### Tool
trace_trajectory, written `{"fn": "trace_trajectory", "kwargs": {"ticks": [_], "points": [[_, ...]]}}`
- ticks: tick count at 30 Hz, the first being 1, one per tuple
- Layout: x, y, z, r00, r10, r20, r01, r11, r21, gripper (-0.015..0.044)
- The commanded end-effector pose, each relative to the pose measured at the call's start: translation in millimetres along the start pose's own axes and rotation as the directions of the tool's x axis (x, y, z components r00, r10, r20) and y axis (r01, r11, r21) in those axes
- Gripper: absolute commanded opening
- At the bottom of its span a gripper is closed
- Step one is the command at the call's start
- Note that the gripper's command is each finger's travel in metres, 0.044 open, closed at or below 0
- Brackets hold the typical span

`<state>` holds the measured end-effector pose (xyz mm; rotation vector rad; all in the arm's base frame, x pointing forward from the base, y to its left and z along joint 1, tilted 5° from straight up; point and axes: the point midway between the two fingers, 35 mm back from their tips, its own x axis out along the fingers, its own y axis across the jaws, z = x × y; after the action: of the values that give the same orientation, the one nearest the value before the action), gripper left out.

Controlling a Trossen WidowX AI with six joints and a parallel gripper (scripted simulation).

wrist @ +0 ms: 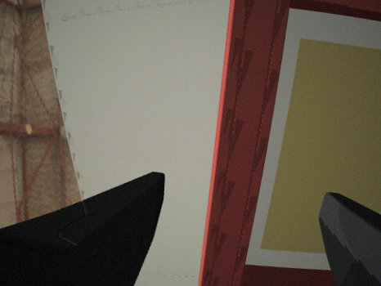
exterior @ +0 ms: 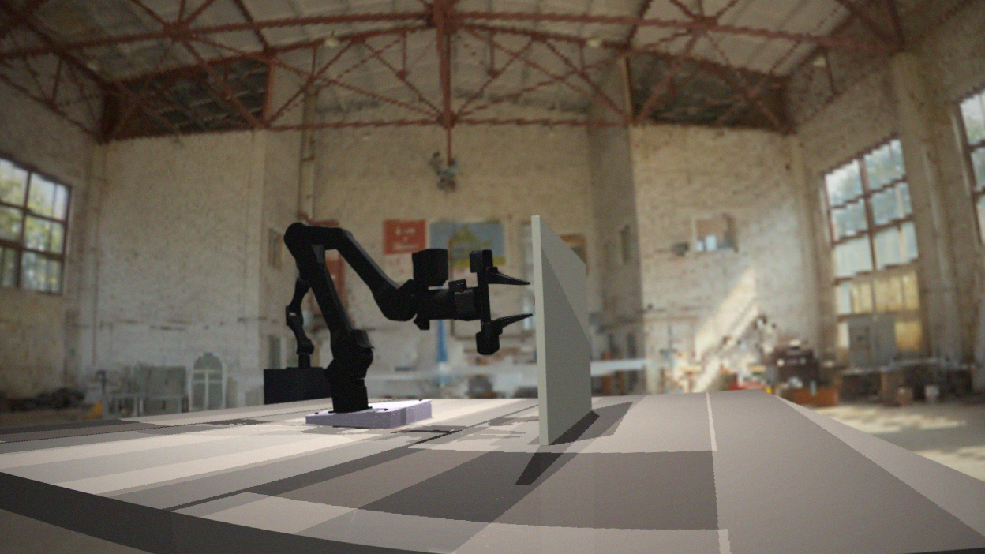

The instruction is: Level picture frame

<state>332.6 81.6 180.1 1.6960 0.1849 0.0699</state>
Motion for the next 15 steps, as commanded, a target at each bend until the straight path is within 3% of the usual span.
{"fn": "trace_trajectory", "kwargs": {"ticks": [1,15], "points": [[4.5,1.5,-0.9,1.0,0.002,-0.004,-0.002,1.0,-0.005,0.026],[26.9,2.3,-1.2,1.0,0.004,-0.004,-0.004,1.0,-0.005,0.026]]}}
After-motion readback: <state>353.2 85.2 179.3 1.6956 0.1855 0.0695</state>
